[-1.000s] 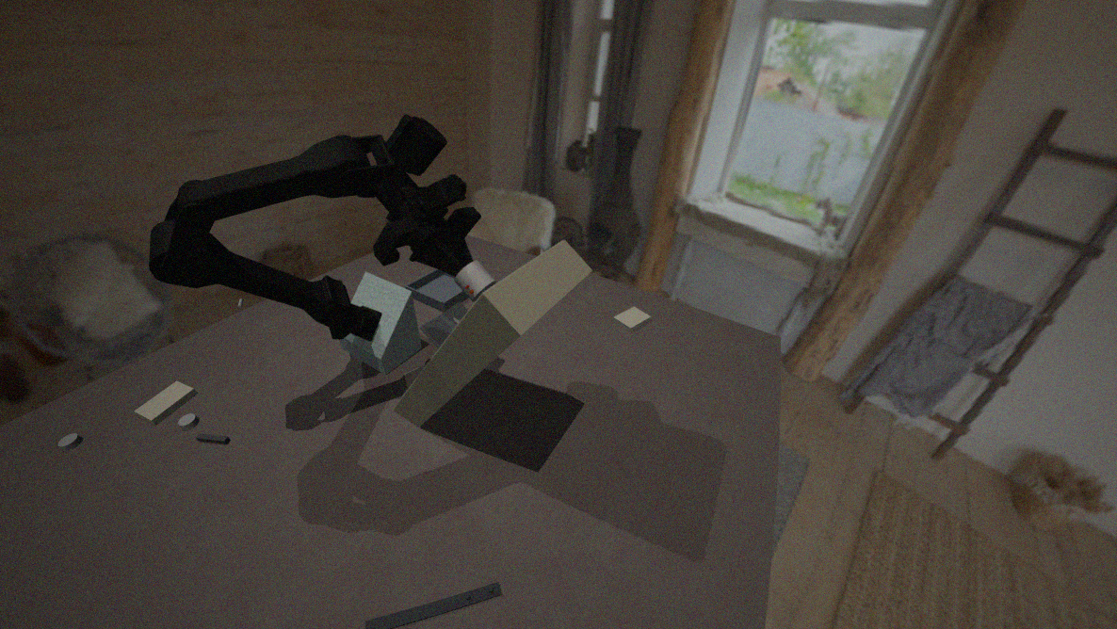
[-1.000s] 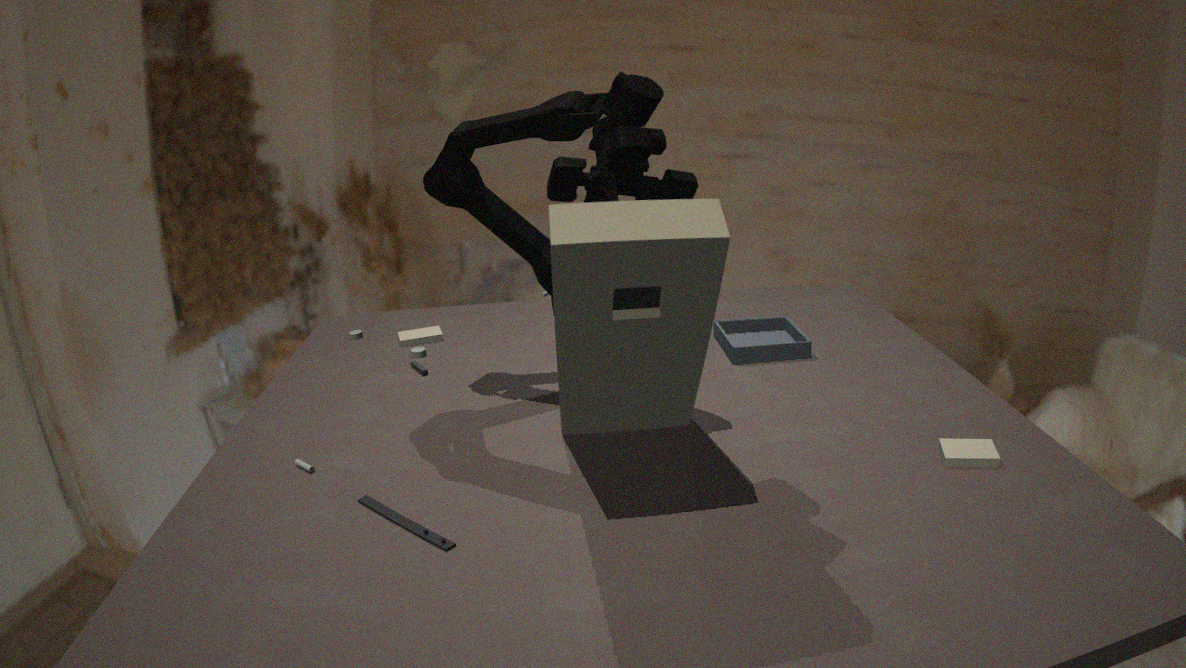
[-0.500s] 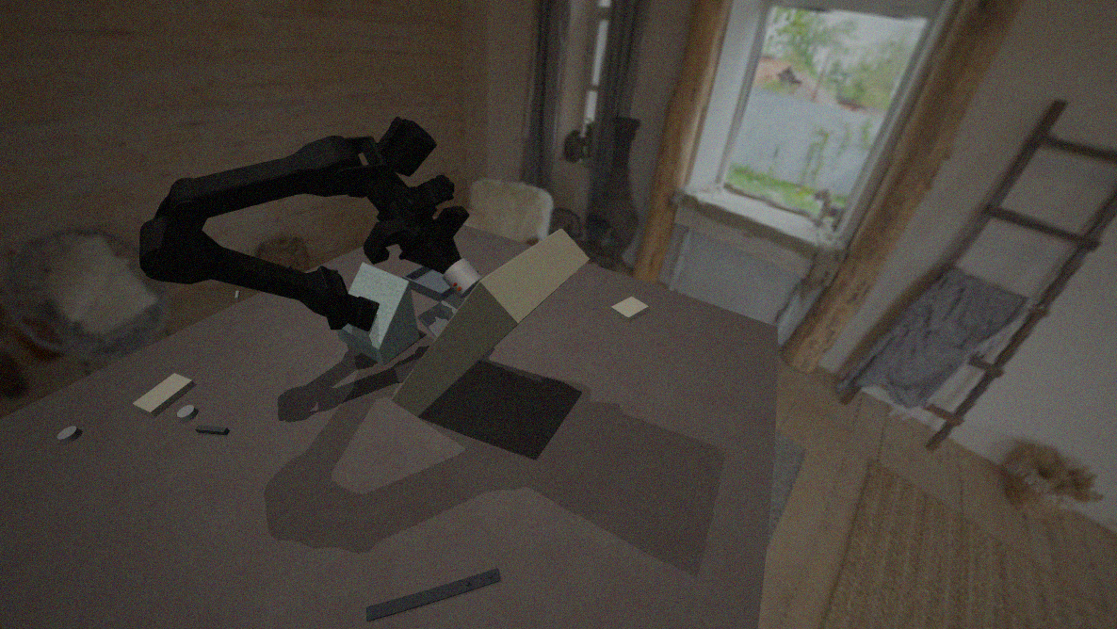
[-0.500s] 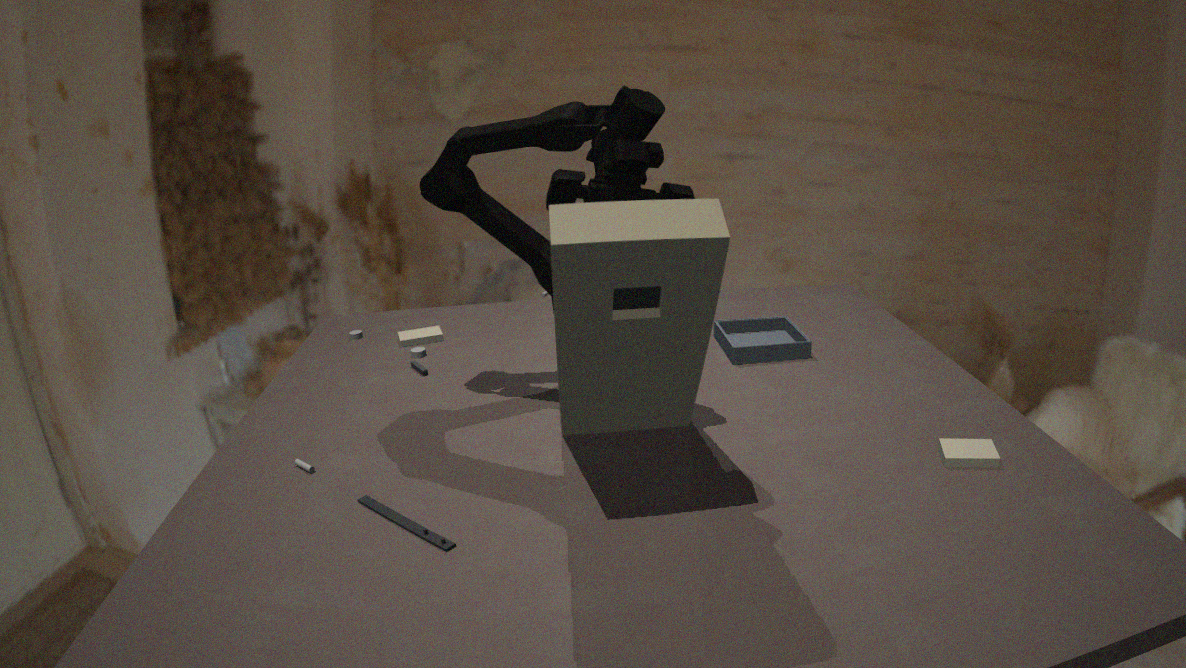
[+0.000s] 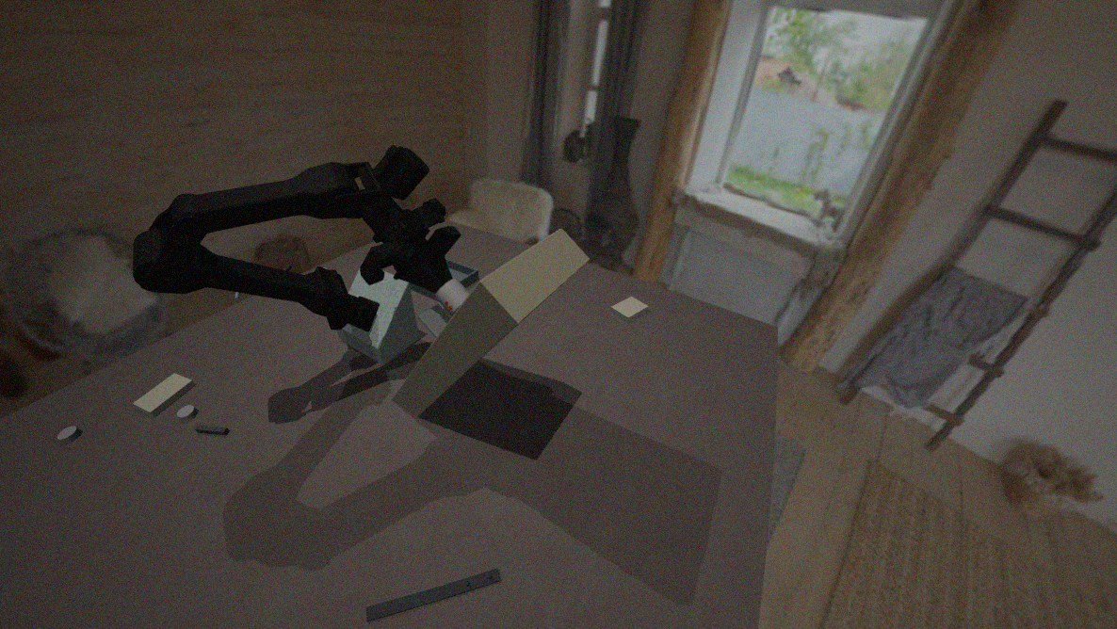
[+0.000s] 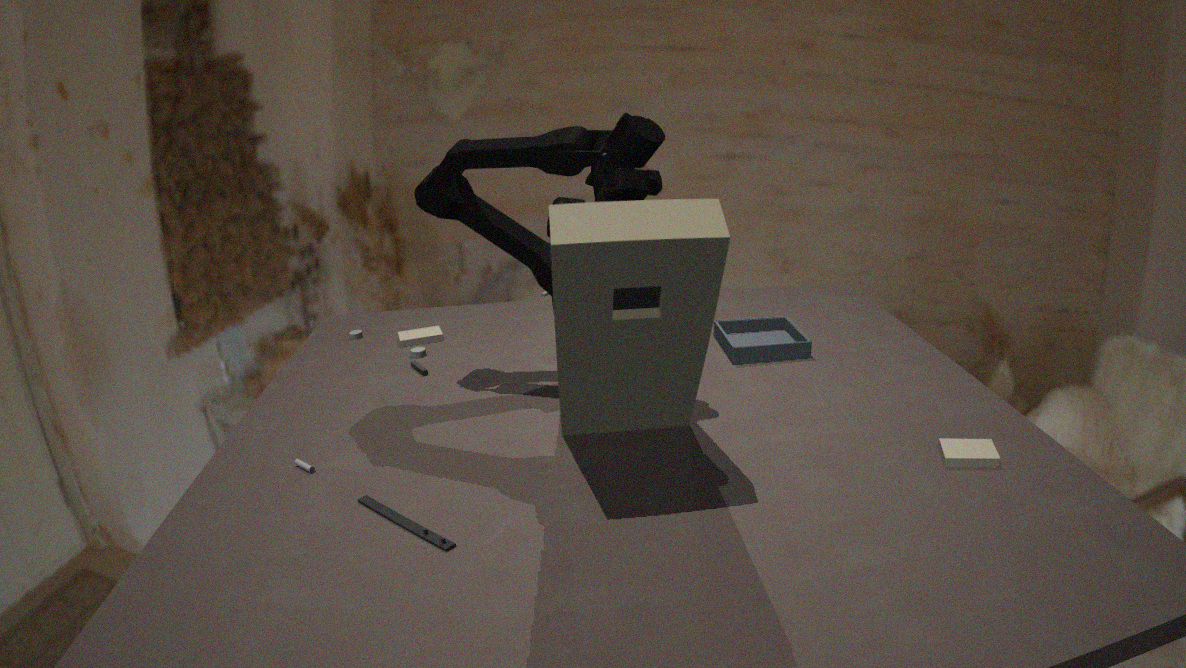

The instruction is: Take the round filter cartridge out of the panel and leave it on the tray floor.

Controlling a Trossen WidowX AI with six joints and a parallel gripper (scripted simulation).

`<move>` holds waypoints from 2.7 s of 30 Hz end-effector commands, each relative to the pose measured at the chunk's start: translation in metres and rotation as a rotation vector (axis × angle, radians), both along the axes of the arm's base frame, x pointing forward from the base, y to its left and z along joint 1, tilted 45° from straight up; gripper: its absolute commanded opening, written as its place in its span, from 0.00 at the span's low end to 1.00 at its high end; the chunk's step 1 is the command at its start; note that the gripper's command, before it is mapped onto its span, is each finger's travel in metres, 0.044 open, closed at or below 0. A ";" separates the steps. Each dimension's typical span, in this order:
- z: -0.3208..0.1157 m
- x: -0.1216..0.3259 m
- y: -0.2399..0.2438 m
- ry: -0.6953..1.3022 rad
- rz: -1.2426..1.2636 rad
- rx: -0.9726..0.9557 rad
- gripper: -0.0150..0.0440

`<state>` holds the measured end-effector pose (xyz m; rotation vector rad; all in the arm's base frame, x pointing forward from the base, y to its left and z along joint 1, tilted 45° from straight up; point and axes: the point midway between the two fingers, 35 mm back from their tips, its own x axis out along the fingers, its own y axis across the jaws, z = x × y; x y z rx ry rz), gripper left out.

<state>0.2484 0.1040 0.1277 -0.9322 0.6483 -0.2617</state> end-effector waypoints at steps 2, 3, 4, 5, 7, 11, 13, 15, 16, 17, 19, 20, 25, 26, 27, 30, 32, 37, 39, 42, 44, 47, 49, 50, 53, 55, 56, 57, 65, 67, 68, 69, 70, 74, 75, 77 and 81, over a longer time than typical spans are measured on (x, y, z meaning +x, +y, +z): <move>0.001 0.001 0.001 -0.001 0.000 0.002 0.43; 0.001 0.001 0.001 -0.001 0.000 0.002 0.45; 0.001 0.001 0.001 -0.001 0.000 0.002 0.45; 0.001 0.001 0.001 -0.001 0.000 0.002 0.45; 0.001 0.001 0.001 -0.001 0.000 0.002 0.45; 0.001 0.001 0.001 -0.001 0.000 0.002 0.45; 0.001 0.000 0.000 -0.005 0.000 0.005 0.45; -0.001 -0.003 -0.003 -0.018 -0.001 0.015 0.45; 0.000 -0.002 -0.002 -0.018 -0.001 0.015 0.45; 0.004 0.001 0.001 -0.018 -0.001 0.015 0.45; 0.017 0.012 0.013 -0.018 -0.001 0.015 0.45; 0.024 0.018 0.020 -0.018 -0.001 0.015 0.45; 0.049 0.037 0.040 -0.018 -0.001 0.015 0.45; 0.049 0.037 0.040 -0.018 -0.001 0.015 0.45; 0.049 0.037 0.040 -0.018 -0.001 0.015 0.45; 0.058 0.038 0.049 -0.020 -0.001 0.020 0.58; 0.070 0.038 0.061 -0.022 -0.001 0.026 0.67; 0.099 0.036 0.088 -0.031 0.000 0.038 0.89; 0.103 0.035 0.091 -0.033 0.000 0.039 0.98; 0.084 0.032 0.078 0.010 -0.058 0.070 0.85; 0.059 0.024 0.058 0.067 -0.154 0.112 0.77; 0.025 0.006 0.026 0.141 -0.325 0.163 0.77; 0.013 -0.004 0.012 0.166 -0.404 0.180 0.77; 0.012 -0.005 0.011 0.169 -0.414 0.181 0.77; 0.012 -0.005 0.011 0.169 -0.414 0.181 0.77; 0.012 -0.005 0.011 0.169 -0.414 0.181 0.77; 0.012 -0.005 0.010 0.169 -0.414 0.182 0.77; 0.011 -0.004 0.010 0.169 -0.414 0.182 0.77; 0.003 0.002 0.002 0.171 -0.413 0.183 0.77; 0.001 0.004 0.000 0.171 -0.413 0.184 0.77; 0.000 0.005 -0.001 0.171 -0.413 0.184 0.77; -0.001 0.005 -0.002 0.171 -0.413 0.184 0.77; -0.002 0.006 -0.003 0.171 -0.413 0.184 0.77; -0.006 0.009 -0.007 0.170 -0.413 0.184 0.77; -0.007 0.010 -0.008 0.170 -0.413 0.184 0.77; -0.009 0.011 -0.010 0.170 -0.413 0.184 0.77; -0.012 0.014 -0.014 0.169 -0.413 0.183 0.77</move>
